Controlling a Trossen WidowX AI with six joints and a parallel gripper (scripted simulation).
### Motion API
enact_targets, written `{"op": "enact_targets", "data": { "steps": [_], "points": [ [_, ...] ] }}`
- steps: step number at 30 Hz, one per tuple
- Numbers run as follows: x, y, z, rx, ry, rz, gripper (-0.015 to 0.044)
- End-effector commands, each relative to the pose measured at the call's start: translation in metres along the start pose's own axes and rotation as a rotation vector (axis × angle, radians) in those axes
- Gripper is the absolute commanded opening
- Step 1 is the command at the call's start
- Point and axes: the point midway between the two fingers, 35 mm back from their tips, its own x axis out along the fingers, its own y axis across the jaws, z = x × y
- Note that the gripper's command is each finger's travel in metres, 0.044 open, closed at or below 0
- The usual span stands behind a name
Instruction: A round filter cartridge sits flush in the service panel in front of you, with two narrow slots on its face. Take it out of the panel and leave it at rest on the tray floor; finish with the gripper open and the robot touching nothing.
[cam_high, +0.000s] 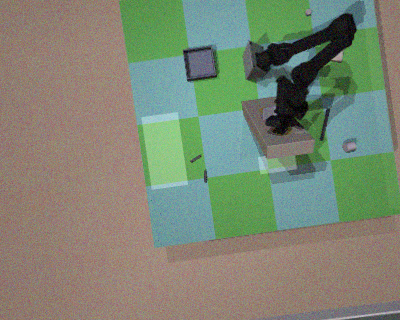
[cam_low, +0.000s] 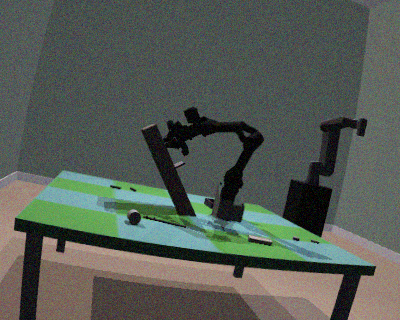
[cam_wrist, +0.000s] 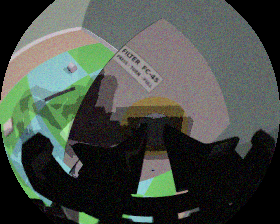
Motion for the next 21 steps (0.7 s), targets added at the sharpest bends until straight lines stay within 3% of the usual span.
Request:
{"op": "enact_targets", "data": {
  "steps": [1, 21],
  "points": [
    [0.006, 0.0, -0.001, -0.062, 0.012, -0.001, 0.0],
    [-0.072, 0.0, -0.001, 0.025, 0.017, -0.001, 0.0]
  ]
}}
